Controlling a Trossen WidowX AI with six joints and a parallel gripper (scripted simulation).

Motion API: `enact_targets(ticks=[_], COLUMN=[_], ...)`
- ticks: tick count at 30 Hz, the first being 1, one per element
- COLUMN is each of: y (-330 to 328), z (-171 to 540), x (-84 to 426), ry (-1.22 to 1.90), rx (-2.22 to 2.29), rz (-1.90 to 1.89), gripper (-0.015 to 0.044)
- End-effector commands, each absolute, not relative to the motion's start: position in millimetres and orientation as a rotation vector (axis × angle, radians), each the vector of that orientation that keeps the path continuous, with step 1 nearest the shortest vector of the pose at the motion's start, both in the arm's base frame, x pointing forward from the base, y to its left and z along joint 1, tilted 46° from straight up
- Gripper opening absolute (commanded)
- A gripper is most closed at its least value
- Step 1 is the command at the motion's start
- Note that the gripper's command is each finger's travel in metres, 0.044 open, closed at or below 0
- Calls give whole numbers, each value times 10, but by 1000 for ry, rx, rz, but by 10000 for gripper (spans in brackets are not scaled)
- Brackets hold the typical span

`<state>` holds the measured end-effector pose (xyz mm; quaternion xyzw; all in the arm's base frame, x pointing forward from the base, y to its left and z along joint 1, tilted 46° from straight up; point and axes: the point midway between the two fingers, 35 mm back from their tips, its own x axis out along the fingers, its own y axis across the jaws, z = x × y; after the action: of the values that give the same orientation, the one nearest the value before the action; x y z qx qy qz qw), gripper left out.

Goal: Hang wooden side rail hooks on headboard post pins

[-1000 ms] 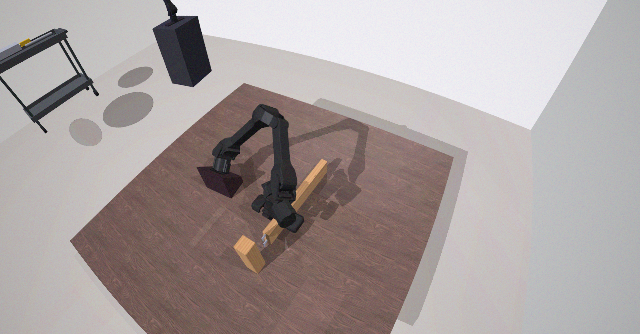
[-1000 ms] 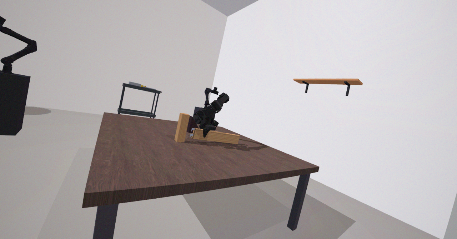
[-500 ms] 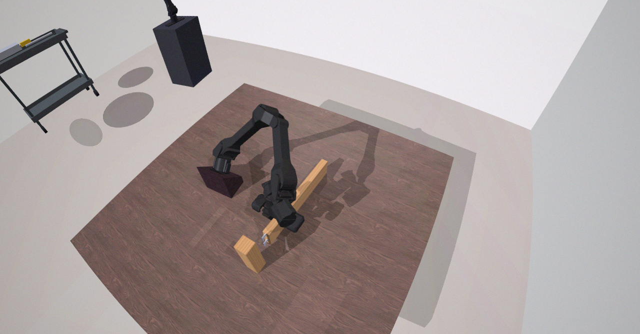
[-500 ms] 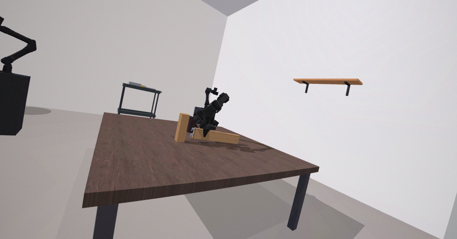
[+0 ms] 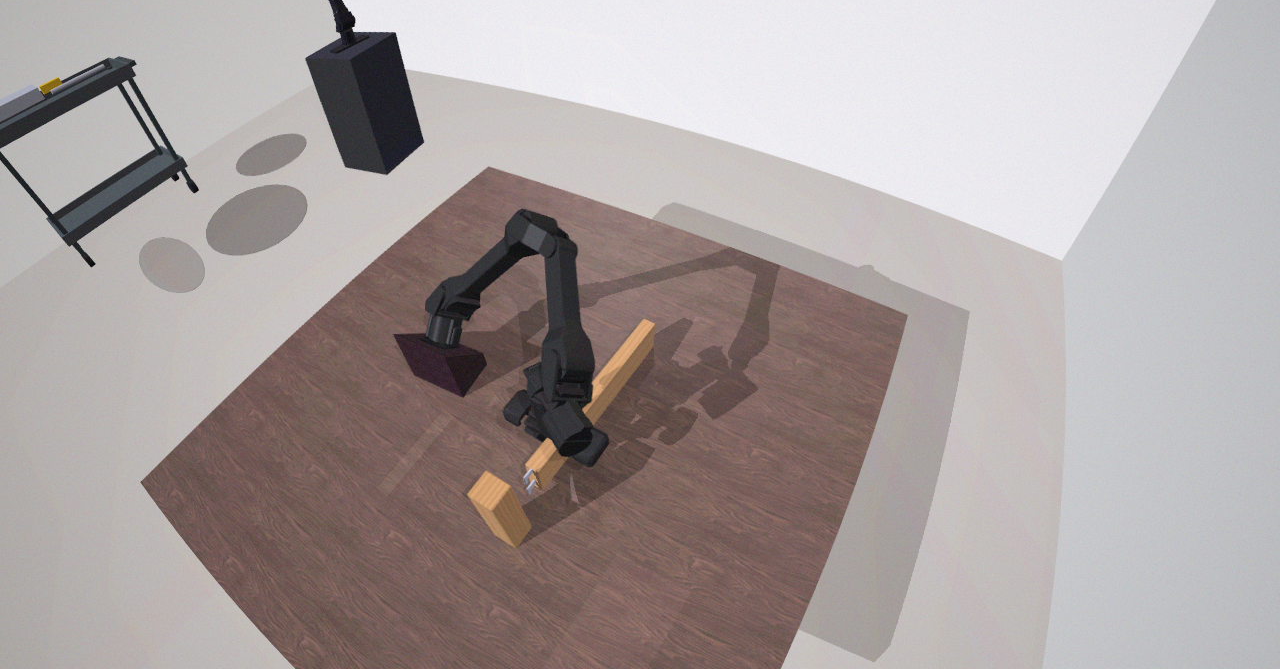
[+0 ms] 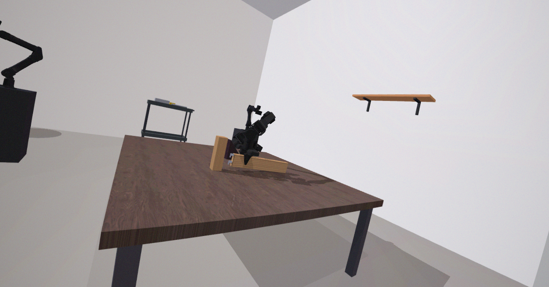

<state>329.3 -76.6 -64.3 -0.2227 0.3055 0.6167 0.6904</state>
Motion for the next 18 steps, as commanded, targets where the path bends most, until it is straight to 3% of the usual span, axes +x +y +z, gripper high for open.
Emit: enact_targets(ticks=[1,18], y=[-808,-827], z=[-633,-636], x=[3318,3329], ry=[679,679], rx=[-505,-505], rz=[1368,1368], gripper=[0,0])
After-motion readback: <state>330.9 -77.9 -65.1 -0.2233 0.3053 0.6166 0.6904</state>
